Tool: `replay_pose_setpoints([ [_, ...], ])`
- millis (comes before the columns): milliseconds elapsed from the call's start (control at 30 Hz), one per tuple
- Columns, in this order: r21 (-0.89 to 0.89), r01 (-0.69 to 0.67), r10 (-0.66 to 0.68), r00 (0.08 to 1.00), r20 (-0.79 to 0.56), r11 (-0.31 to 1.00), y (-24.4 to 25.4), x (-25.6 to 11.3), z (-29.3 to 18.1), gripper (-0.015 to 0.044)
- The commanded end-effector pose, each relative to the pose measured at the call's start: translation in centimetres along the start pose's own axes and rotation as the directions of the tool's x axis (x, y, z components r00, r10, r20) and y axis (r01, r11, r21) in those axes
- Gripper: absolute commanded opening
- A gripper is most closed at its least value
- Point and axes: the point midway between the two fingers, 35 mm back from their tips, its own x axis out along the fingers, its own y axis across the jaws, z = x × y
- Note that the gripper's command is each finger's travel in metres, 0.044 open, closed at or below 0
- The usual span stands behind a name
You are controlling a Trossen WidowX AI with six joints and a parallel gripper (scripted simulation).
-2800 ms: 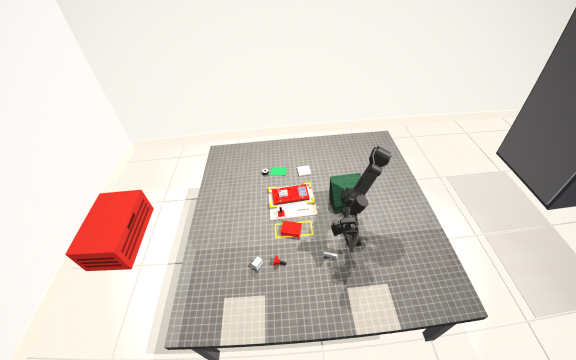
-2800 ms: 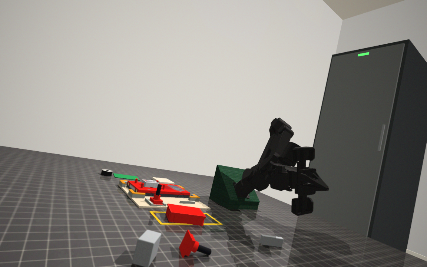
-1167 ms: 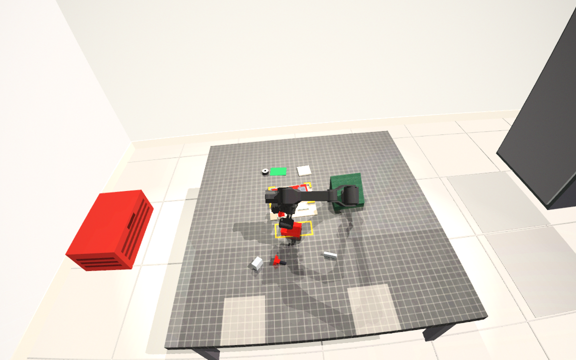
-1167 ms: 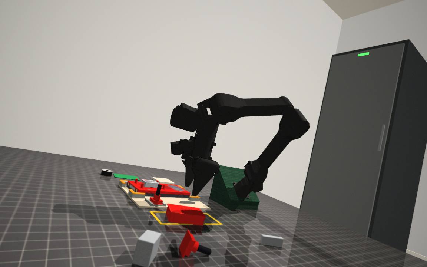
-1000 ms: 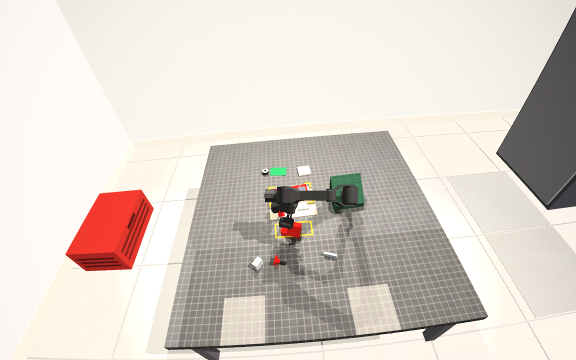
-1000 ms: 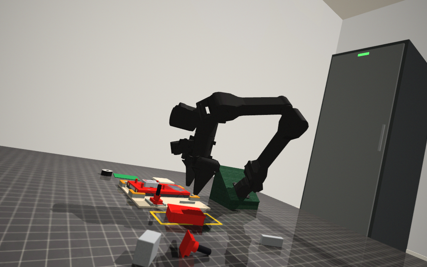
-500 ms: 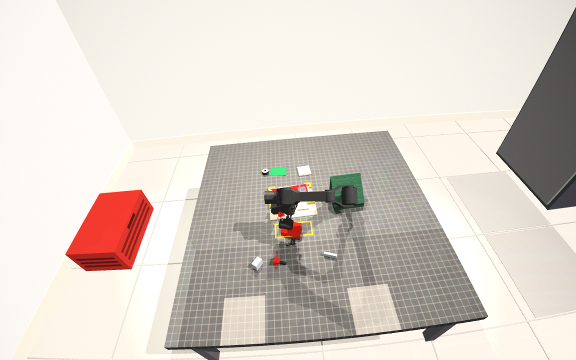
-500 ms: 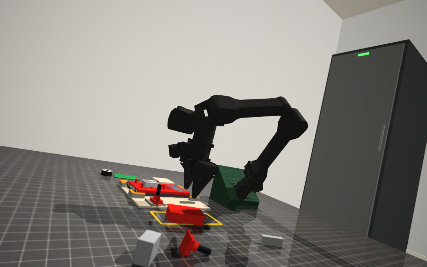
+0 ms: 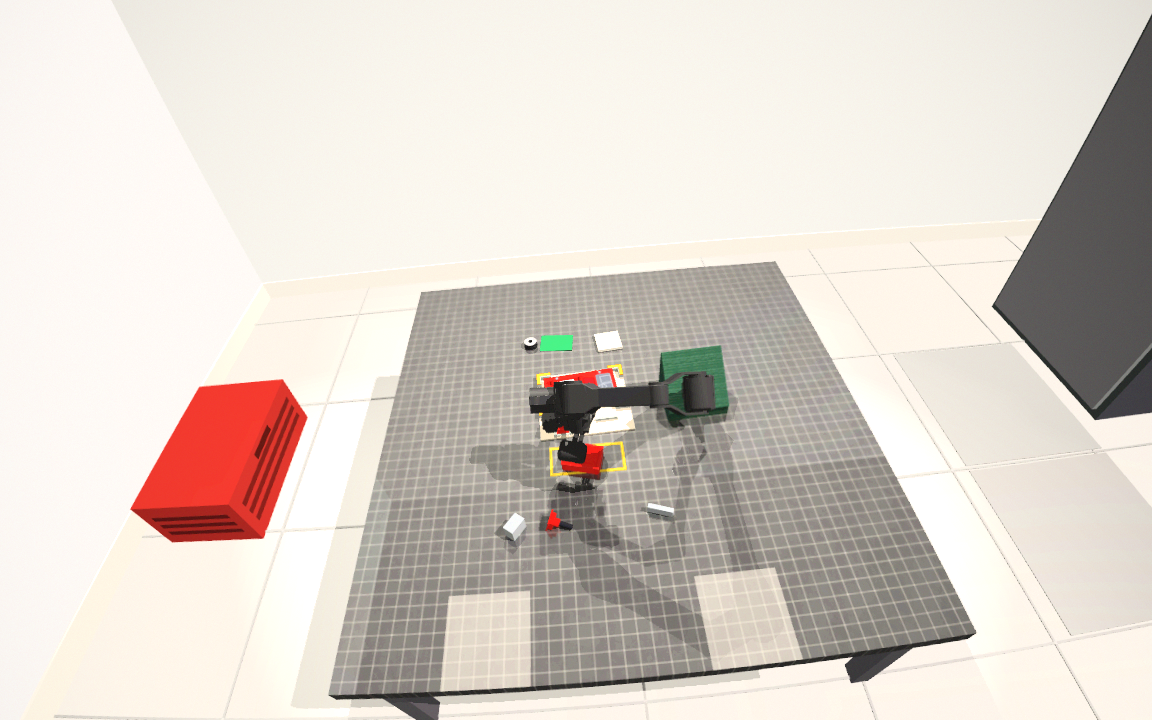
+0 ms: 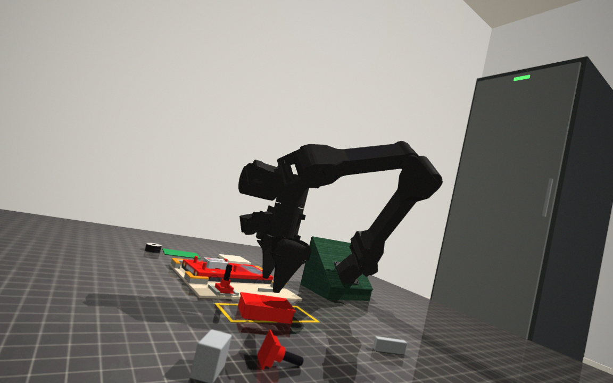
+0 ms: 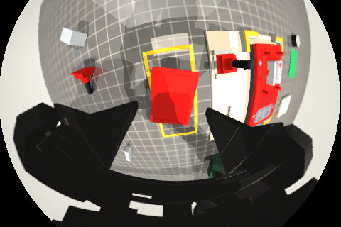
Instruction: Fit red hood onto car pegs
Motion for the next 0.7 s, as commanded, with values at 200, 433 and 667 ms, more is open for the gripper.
replay_pose_setpoints([
  [200,0.005,-0.002,0.002,1.000,-0.008,1.000,0.0,1.2,-0.2,0.0440],
  [433,0.005,-0.003,0.003,1.000,-0.008,1.000,0.0,1.9,-0.2,0.0440],
  [667,0.005,-0.004,0.004,1.000,-0.009,1.000,0.0,2.5,-0.2,0.0440],
])
